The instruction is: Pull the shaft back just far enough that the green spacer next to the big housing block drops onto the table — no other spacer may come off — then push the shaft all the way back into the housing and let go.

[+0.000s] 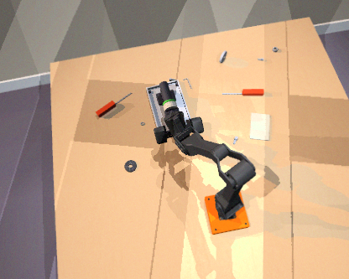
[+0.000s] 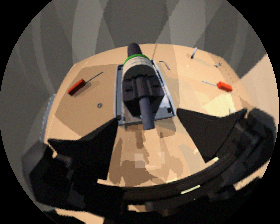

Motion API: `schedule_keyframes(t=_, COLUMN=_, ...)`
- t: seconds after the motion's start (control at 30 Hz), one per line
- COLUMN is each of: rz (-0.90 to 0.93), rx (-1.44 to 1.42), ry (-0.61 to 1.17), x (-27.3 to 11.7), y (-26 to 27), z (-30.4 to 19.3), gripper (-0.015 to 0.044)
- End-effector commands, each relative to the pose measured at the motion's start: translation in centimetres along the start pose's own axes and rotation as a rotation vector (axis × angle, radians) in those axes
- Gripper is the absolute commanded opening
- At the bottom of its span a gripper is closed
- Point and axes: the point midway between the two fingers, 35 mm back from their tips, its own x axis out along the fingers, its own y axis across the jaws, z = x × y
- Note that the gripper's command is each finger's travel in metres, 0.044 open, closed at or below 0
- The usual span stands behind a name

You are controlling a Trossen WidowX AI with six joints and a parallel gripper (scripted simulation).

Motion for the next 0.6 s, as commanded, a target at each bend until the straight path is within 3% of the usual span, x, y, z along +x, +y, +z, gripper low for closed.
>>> schedule_keyframes(t=0.0, rz=0.004, rx=-0.003, ry=0.001, x=0.0, y=0.1, z=0.0, gripper=0.044)
schedule_keyframes(t=0.57, rz=0.004, rx=-0.003, ry=0.0, x=1.8, y=0.1, z=0.0, gripper=0.044)
